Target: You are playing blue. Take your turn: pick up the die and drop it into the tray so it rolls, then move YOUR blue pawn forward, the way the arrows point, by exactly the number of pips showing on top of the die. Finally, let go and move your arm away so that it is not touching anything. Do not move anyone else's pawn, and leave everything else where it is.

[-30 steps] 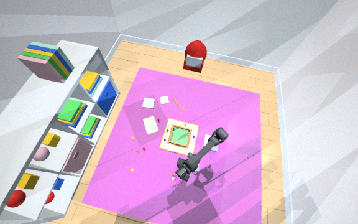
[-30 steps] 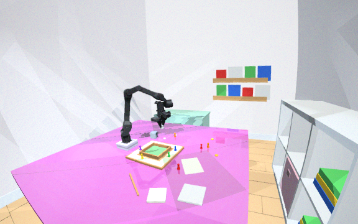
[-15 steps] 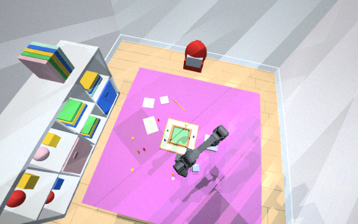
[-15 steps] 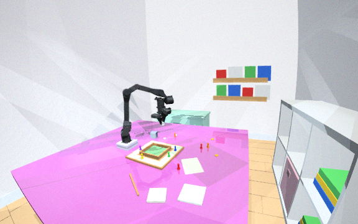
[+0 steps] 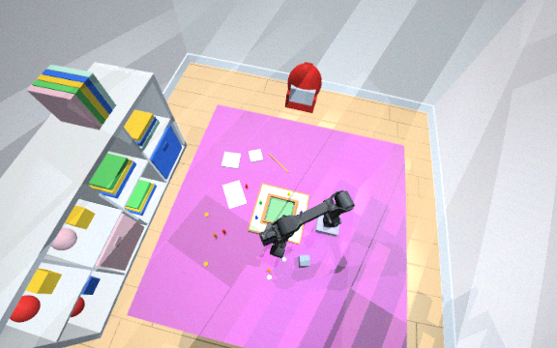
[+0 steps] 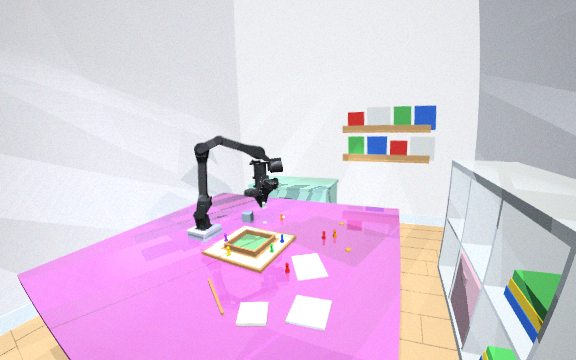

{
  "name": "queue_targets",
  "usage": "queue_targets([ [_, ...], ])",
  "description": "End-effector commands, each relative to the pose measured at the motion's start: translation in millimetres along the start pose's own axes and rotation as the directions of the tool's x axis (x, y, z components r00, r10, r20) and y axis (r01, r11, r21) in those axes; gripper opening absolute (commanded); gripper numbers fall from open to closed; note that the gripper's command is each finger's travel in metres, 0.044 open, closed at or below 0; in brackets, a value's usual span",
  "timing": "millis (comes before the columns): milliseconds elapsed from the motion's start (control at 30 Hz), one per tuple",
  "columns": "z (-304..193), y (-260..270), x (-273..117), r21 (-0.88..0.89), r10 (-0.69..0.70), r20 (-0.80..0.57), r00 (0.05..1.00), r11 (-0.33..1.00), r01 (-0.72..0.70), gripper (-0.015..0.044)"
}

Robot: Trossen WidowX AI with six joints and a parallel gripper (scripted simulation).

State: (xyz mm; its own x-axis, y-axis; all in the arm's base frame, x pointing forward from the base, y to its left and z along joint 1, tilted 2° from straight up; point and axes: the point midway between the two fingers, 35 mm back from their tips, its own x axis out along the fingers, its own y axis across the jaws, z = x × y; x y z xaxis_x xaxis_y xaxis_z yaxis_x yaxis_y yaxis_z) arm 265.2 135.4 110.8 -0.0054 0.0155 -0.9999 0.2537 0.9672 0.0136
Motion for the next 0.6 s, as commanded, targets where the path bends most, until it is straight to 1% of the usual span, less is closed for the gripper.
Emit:
queue_targets([
  [0, 10.0, -17.2, 4.0, -0.011, -0.007, 0.0, 1.0, 1.0, 0.007, 0.0],
  [567, 44.2, -96.8, 16.4, -0.063, -0.016, 0.003, 1.0, 0.998, 0.016, 0.0],
])
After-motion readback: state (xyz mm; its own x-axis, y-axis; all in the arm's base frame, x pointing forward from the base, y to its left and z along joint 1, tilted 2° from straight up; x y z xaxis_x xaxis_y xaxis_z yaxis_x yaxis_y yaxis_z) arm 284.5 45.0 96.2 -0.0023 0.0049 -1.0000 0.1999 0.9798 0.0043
